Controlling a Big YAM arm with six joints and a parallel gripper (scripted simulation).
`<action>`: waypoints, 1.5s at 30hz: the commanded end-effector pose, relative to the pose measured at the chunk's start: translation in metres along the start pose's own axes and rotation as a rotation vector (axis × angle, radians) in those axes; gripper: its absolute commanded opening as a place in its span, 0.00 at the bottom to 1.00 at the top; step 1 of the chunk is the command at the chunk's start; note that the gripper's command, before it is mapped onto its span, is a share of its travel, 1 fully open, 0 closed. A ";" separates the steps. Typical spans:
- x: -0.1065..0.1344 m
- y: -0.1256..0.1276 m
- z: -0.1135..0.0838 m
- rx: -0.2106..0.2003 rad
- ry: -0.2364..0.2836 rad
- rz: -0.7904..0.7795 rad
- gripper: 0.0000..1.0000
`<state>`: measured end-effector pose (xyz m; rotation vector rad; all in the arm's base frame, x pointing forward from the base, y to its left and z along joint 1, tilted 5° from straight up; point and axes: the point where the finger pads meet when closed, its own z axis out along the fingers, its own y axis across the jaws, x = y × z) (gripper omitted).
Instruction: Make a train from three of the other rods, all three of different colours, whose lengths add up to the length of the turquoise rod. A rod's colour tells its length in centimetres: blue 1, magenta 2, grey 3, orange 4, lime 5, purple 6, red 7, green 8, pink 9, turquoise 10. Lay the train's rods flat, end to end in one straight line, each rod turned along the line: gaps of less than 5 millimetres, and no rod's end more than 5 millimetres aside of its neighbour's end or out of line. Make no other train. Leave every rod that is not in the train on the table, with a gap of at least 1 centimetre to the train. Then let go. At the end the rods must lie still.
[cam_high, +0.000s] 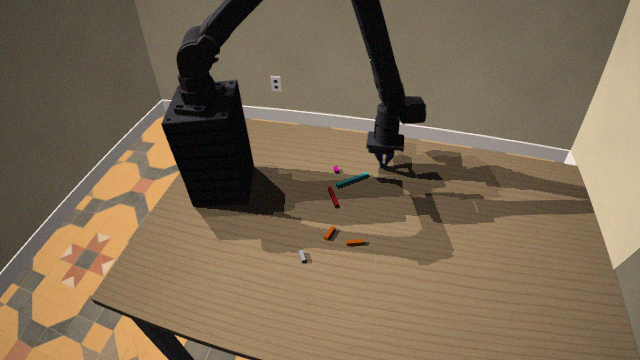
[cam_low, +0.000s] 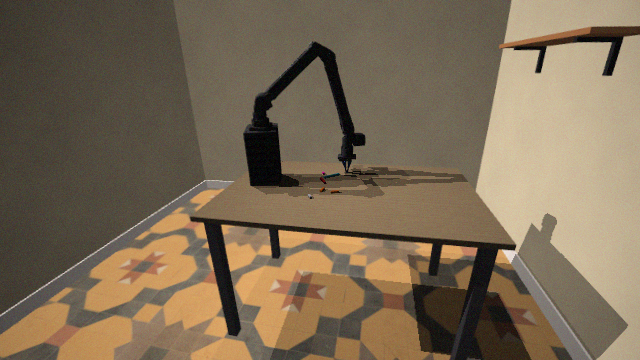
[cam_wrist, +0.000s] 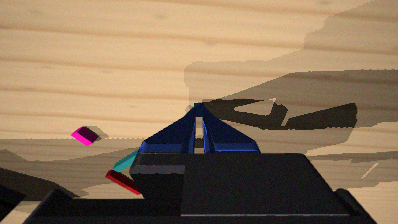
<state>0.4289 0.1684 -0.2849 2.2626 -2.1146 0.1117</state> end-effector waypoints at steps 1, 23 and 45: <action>-0.003 -0.015 0.005 0.029 -0.011 0.002 0.04; -0.003 -0.015 0.005 0.029 -0.011 0.003 0.20; -0.006 -0.009 -0.030 0.023 -0.009 0.001 0.23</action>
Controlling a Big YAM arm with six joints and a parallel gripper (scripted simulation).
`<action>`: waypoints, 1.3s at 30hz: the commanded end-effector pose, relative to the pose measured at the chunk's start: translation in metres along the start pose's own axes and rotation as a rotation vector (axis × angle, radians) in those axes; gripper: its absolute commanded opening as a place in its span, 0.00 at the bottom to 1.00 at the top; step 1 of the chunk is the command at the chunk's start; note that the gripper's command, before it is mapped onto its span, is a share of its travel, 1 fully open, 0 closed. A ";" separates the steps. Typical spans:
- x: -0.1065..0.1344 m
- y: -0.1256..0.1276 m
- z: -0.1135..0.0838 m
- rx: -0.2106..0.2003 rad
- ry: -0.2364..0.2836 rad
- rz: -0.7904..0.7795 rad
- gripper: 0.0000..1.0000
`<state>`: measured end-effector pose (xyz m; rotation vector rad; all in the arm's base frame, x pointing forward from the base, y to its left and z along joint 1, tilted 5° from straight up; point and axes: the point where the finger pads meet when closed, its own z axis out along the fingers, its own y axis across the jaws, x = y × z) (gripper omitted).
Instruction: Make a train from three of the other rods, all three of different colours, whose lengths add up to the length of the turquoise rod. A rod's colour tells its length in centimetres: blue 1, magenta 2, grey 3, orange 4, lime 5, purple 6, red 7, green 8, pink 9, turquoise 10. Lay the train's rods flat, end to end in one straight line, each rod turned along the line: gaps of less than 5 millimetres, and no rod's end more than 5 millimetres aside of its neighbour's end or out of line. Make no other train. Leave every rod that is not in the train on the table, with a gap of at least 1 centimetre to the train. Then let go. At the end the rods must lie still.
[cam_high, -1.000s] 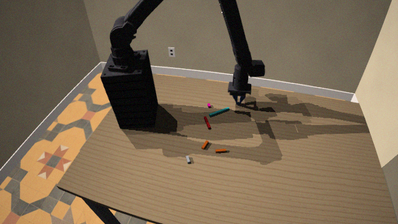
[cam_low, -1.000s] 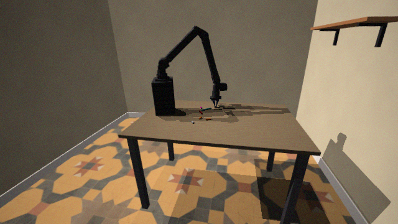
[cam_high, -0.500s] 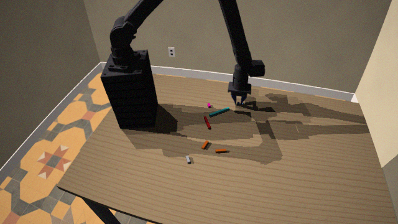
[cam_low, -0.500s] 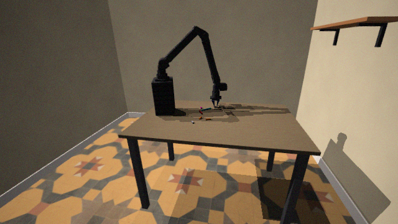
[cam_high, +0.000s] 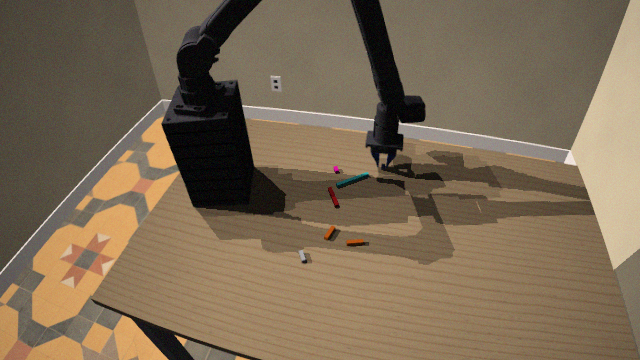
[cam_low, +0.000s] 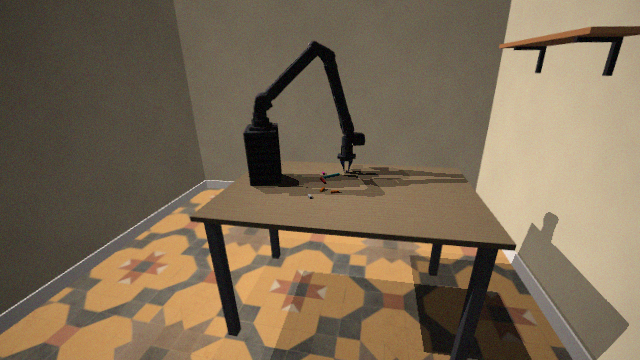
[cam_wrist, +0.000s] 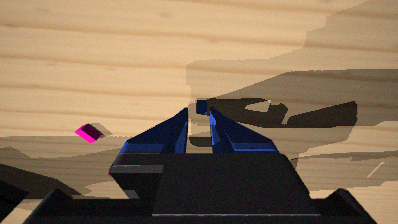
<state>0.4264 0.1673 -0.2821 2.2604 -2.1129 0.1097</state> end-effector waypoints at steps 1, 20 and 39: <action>-0.008 -0.010 -0.032 0.026 -0.011 -0.001 0.23; -0.002 -0.003 -0.088 0.005 -0.003 0.004 0.23; -0.002 -0.004 -0.086 0.003 -0.002 0.003 1.00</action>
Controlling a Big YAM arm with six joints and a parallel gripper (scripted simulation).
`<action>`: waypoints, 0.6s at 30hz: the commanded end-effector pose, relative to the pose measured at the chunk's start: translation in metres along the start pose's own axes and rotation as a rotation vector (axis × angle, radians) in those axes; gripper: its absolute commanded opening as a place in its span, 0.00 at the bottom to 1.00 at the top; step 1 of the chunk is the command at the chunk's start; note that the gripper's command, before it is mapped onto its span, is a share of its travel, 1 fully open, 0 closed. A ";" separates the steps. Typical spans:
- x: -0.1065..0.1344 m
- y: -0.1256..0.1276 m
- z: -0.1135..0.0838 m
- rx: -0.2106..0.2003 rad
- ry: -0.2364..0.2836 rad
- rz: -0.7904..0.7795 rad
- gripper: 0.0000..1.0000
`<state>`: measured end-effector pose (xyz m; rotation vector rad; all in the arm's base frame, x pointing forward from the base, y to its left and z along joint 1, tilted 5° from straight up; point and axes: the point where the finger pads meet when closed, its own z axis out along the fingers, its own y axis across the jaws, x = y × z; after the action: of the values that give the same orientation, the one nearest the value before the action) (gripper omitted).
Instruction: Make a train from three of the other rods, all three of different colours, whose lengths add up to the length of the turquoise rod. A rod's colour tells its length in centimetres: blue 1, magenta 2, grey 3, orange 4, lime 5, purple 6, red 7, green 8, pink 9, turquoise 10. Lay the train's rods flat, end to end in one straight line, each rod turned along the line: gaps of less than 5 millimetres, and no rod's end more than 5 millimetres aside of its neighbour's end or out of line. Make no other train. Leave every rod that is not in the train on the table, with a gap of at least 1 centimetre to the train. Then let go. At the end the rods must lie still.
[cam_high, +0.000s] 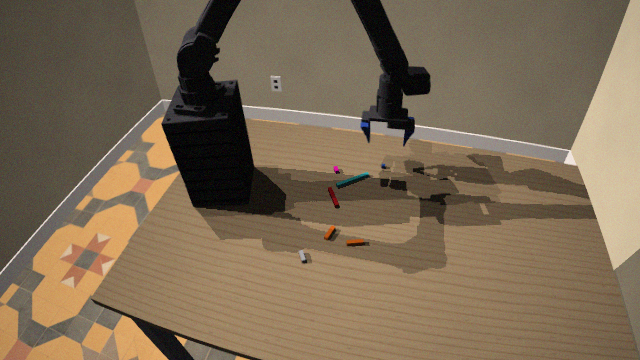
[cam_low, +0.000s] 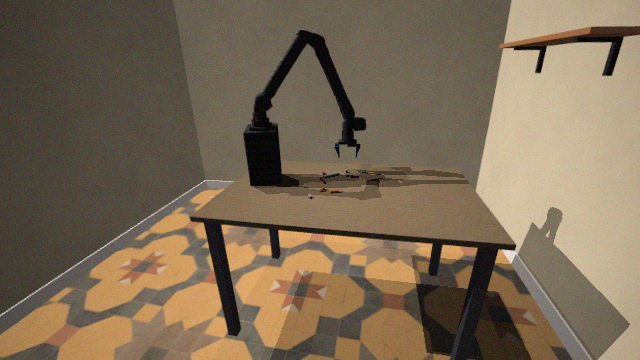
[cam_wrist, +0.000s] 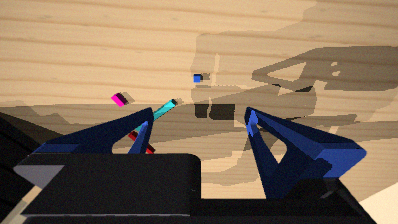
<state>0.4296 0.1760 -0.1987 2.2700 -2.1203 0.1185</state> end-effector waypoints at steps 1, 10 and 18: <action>-0.001 0.001 -0.002 -0.010 0.002 0.003 1.00; 0.000 0.005 -0.002 -0.014 0.004 0.024 1.00; -0.005 0.002 -0.011 0.033 -0.018 0.225 1.00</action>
<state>0.4197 0.1719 -0.2020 2.1382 -2.2416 0.1139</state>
